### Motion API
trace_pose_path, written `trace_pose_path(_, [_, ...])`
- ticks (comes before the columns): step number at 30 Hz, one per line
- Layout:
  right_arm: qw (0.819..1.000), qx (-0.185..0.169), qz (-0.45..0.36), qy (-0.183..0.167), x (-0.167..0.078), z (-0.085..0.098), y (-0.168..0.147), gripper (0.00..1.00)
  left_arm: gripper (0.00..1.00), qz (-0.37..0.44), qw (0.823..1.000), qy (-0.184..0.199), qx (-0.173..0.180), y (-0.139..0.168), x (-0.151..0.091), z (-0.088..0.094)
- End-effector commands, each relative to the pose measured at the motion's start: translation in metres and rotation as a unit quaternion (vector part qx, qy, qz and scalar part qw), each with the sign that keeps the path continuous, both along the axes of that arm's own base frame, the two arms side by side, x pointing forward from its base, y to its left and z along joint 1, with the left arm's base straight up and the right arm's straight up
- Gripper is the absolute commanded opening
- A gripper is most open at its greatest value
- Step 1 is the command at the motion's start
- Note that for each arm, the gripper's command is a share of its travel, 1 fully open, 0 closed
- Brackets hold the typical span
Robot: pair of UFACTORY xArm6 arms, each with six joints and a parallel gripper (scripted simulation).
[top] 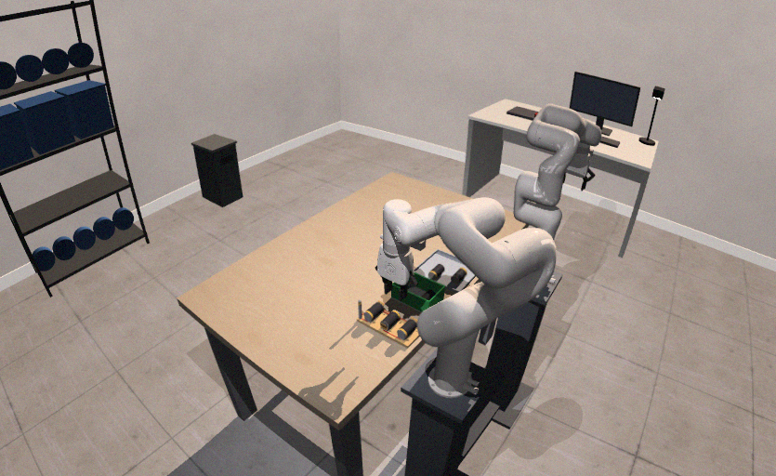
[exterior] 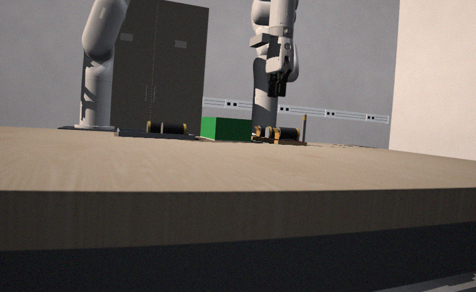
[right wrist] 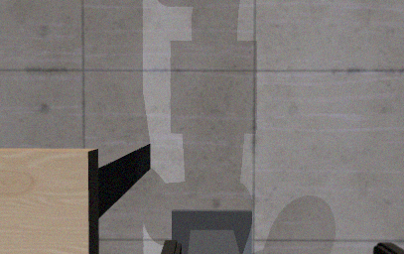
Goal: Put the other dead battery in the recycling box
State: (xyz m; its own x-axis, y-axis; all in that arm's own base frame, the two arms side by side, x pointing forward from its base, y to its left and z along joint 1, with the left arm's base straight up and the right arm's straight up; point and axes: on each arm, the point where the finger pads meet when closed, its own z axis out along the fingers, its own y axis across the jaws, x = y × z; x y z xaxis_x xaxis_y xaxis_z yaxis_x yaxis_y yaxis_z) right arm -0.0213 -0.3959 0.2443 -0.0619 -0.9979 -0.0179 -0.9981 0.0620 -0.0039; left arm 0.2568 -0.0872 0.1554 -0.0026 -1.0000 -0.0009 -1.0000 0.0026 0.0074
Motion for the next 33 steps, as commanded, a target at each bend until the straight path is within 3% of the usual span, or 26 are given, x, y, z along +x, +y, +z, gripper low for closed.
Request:
trace_pose_path(1, [1.0,-0.009,0.004,0.002,0.0,0.006,-0.004,1.0,0.51,0.003,1.0,-0.01,-0.005,0.001,-0.031,0.009])
trace_pose_path(7, [1.0,-0.009,0.004,0.002,0.0,0.006,-0.004,1.0,0.51,0.003,1.0,-0.01,-0.005,0.002,-0.048,0.009])
trace_pose_path(33, [1.0,-0.009,0.004,0.002,0.0,0.006,-0.004,1.0,0.51,-0.007,1.0,-0.01,-0.005,0.002,-0.048,0.009])
